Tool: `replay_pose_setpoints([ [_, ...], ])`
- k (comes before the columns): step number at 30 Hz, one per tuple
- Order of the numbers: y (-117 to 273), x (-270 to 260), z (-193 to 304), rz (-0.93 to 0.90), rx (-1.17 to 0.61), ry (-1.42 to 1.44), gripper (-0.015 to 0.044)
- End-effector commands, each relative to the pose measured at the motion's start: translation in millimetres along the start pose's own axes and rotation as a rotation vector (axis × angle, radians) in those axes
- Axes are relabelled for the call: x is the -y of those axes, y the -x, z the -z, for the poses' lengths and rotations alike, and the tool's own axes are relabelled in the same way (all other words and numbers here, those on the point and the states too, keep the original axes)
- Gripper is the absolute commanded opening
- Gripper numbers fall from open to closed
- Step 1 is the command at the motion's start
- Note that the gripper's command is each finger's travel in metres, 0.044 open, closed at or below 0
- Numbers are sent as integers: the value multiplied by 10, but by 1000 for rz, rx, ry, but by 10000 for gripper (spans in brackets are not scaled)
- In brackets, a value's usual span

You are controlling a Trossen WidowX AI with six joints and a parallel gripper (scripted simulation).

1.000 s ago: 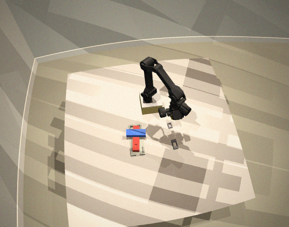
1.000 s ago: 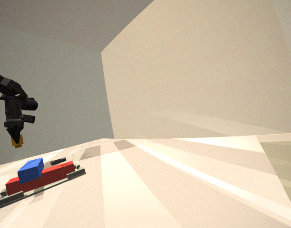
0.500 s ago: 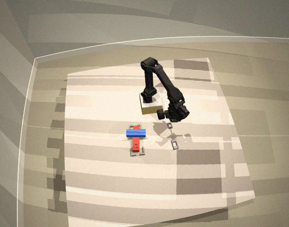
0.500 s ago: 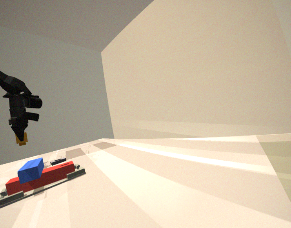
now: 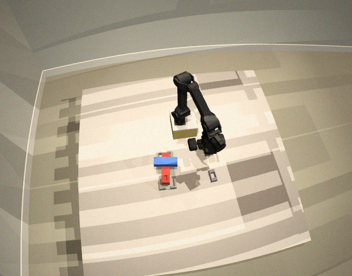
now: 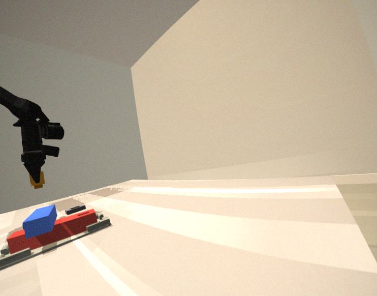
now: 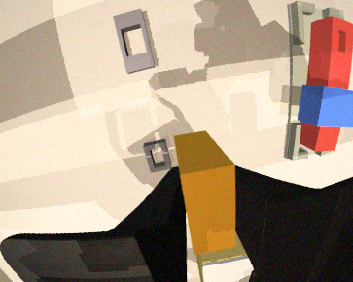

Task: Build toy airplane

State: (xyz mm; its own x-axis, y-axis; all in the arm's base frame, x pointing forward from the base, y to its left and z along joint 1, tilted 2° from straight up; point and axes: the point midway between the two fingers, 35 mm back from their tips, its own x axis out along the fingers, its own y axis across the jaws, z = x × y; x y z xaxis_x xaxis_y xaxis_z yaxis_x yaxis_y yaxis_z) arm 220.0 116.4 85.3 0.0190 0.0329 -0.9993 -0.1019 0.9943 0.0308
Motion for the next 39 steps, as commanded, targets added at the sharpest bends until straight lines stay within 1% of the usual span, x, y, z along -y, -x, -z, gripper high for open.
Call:
replay_pose_setpoints([
  [1, 1, 54, -74, -9, 5, 1, 0],
  [39, -152, 866, -601, -11, 11, -78, 0],
])
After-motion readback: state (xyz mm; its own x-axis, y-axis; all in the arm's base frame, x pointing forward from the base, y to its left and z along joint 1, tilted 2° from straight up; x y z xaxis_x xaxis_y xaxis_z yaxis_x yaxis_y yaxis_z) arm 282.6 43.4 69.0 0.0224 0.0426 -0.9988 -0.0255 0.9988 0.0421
